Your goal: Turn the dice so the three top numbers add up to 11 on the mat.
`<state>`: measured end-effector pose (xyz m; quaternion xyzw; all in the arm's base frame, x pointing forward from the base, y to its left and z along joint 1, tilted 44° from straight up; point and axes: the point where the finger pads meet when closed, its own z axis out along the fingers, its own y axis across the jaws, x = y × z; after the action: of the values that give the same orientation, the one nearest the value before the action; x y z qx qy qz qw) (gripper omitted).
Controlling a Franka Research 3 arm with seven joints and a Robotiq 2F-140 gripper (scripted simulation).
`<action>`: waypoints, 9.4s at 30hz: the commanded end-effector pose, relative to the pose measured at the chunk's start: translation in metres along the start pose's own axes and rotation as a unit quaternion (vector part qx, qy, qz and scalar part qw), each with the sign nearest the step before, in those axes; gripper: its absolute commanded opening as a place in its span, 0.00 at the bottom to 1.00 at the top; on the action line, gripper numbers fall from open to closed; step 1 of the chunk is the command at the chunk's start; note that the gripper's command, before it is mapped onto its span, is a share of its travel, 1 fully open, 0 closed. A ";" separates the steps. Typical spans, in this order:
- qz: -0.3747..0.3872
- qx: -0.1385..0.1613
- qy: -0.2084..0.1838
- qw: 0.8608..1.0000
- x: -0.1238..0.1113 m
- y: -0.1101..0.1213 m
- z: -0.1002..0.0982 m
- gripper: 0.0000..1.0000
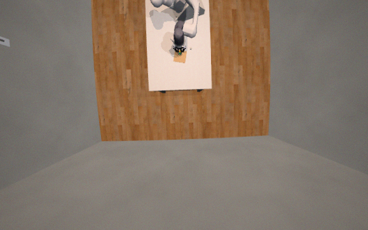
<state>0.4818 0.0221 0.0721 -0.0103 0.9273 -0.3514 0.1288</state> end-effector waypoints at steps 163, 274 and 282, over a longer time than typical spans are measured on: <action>-0.007 0.000 -0.010 1.000 -0.010 -0.001 0.040 0.09; -0.122 0.004 -0.005 0.993 -0.001 0.005 -0.044 1.00; -0.201 0.006 -0.001 0.980 0.004 0.011 -0.041 1.00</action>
<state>0.4679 0.0553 0.0935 -0.1231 0.9173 -0.3699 0.0808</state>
